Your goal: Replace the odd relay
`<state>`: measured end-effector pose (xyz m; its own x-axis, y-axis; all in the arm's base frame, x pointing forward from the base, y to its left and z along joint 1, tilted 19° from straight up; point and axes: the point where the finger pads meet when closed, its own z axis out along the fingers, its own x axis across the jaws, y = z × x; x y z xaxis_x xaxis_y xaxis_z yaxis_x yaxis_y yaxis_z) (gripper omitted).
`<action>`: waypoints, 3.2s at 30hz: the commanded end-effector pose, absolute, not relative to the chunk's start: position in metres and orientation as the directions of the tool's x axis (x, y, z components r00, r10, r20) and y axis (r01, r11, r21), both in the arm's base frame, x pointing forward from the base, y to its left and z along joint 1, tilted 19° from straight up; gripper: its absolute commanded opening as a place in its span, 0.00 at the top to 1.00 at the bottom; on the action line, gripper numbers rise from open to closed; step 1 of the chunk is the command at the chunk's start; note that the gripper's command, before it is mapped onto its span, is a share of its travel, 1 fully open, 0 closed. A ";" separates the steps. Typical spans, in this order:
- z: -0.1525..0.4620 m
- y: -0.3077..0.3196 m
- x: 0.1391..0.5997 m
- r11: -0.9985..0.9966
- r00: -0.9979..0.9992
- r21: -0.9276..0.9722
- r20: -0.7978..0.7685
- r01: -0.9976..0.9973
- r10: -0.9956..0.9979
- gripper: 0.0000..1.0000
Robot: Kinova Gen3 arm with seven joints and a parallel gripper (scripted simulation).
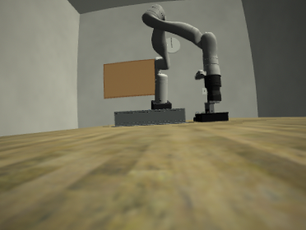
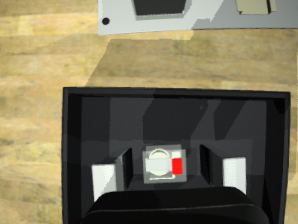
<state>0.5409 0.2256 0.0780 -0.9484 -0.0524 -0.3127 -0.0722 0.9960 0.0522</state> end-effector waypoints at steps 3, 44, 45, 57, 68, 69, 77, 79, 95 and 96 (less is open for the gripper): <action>0.080 0.226 0.541 0.996 -0.948 0.053 -0.315 -0.072 -0.052 0.00; 0.088 0.225 0.538 0.996 -0.948 0.052 -0.315 -0.072 -0.052 0.00; 0.089 0.225 0.538 0.996 -0.948 0.052 -0.315 -0.072 -0.052 0.00; 0.091 0.225 0.537 0.996 -0.948 0.052 -0.315 -0.072 -0.052 0.00; 0.093 0.225 0.536 0.996 -0.948 0.052 -0.315 -0.072 -0.052 0.00; 0.093 0.225 0.536 0.996 -0.948 0.052 -0.315 -0.072 -0.052 0.00; 0.095 0.225 0.535 0.996 -0.948 0.052 -0.315 -0.072 -0.052 0.00; 0.095 0.225 0.535 0.996 -0.948 0.052 -0.315 -0.072 -0.052 0.00; 0.099 0.225 0.534 0.996 -0.948 0.052 -0.315 -0.072 -0.052 0.00; 0.099 0.225 0.534 0.996 -0.948 0.052 -0.315 -0.072 -0.052 0.00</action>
<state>0.5337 0.2248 0.0970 -0.9485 -0.0526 -0.3123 -0.0724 0.9960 0.0522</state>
